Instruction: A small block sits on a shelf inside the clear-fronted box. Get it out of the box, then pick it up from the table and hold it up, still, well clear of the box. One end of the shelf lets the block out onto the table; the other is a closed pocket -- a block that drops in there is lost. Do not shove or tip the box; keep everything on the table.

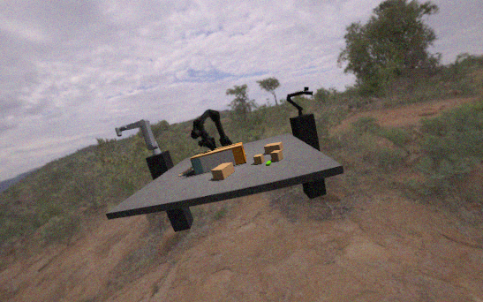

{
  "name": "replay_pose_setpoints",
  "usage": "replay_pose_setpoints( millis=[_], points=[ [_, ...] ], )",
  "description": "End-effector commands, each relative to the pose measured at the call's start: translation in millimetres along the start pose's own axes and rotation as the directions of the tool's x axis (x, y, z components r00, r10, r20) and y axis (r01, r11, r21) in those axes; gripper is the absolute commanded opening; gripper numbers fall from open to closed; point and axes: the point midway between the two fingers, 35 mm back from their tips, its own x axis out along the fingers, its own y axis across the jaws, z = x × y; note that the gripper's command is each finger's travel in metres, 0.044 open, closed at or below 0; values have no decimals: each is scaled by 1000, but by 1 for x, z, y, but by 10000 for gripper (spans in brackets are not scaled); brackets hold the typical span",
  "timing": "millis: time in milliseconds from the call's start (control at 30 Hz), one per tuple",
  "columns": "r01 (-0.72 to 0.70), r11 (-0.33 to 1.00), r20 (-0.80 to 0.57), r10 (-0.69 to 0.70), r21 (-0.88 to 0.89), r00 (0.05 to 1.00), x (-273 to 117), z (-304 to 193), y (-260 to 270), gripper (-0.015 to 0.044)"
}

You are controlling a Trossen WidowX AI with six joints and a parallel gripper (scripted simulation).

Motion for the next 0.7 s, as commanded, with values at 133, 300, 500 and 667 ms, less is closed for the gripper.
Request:
replay_pose_setpoints(
  millis=[133,300,500,667],
  points=[
    [3,1000,-6,-3,-3,1000,12,4,-1,400],
    [3,1000,-6,-3,-3,1000,20,7,-1,400],
    [3,1000,-6,-3,-3,1000,29,11,-2,400],
    [0,1000,-1,0,0,1000,26,10,0,400]
  ],
)
